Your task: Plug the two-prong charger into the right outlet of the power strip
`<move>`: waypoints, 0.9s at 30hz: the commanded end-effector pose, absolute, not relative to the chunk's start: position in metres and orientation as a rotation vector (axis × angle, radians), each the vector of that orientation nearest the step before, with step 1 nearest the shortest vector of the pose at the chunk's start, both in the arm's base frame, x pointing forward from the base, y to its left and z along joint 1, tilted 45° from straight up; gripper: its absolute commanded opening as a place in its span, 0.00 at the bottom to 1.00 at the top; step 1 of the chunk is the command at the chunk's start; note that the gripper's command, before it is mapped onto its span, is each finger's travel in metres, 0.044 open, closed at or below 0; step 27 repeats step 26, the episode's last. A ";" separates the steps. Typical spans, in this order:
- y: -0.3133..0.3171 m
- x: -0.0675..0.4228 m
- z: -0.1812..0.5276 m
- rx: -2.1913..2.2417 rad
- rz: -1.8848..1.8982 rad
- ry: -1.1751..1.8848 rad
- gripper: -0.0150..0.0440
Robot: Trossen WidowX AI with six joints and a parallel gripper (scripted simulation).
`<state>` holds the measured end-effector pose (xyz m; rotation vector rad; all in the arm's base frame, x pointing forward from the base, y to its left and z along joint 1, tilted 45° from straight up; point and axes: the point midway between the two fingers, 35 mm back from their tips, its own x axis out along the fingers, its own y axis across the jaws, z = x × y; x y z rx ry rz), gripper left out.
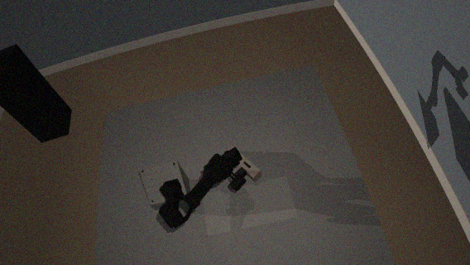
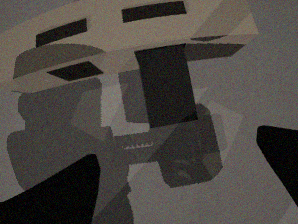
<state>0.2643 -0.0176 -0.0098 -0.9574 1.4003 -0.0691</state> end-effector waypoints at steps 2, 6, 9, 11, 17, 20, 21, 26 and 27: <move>0.005 0.267 0.009 -0.958 0.045 1.185 1.00; 0.005 0.267 0.009 -0.958 0.045 1.185 1.00; 0.005 0.267 0.009 -0.958 0.045 1.185 1.00; 0.005 0.267 0.009 -0.958 0.045 1.185 1.00; 0.005 0.267 0.009 -0.958 0.045 1.185 1.00; 0.005 0.267 0.009 -0.958 0.045 1.185 1.00; 0.005 0.267 0.009 -0.958 0.045 1.185 1.00; 0.005 0.267 0.009 -0.958 0.045 1.185 1.00; 0.005 0.267 0.009 -0.958 0.045 1.185 1.00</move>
